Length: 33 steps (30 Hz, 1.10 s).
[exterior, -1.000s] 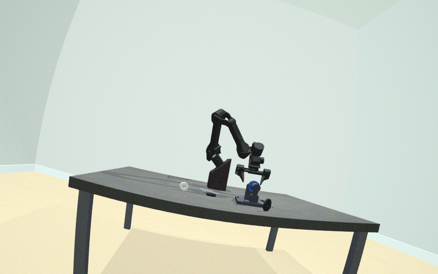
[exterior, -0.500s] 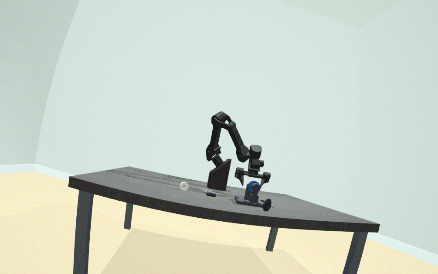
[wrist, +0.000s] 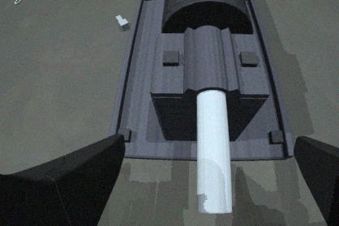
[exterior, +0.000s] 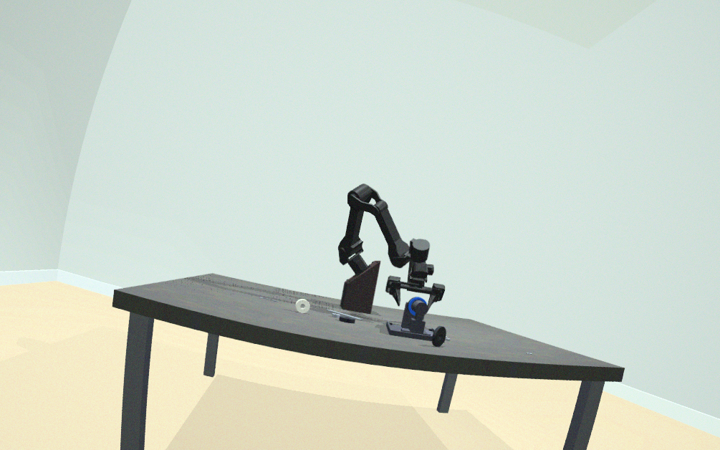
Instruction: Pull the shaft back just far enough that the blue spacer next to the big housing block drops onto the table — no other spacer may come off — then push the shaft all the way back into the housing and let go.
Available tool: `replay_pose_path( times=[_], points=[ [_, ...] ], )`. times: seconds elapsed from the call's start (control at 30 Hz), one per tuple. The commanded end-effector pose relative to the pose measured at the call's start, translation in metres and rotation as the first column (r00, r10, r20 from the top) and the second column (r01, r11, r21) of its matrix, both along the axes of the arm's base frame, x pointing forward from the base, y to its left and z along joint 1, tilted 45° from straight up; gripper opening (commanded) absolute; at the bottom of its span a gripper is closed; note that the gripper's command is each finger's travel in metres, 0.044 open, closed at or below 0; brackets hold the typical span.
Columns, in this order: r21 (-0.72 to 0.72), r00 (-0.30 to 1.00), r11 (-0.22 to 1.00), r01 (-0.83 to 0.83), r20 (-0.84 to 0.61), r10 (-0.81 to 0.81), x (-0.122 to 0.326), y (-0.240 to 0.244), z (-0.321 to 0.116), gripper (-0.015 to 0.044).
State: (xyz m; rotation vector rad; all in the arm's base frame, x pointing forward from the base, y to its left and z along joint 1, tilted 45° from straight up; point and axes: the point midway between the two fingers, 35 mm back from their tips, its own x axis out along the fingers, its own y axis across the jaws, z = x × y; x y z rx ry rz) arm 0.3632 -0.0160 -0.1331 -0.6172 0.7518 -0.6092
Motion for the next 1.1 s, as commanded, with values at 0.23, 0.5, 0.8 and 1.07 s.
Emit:
replay_pose_path(
  times=[0.23, 0.5, 0.8, 1.07],
  points=[
    [0.002, 1.000, 1.000, -0.005, 0.000, 0.005, 0.001, 0.001, 0.000, 0.0440],
    [0.002, 1.000, 1.000, -0.005, 0.000, 0.005, 0.001, 0.001, 0.000, 0.0440],
    [0.002, 1.000, 1.000, -0.005, 0.000, 0.005, 0.004, -0.003, -0.002, 0.0440],
    [0.001, 1.000, 1.000, -0.005, 0.000, 0.005, 0.011, -0.011, -0.007, 0.0440]
  ],
)
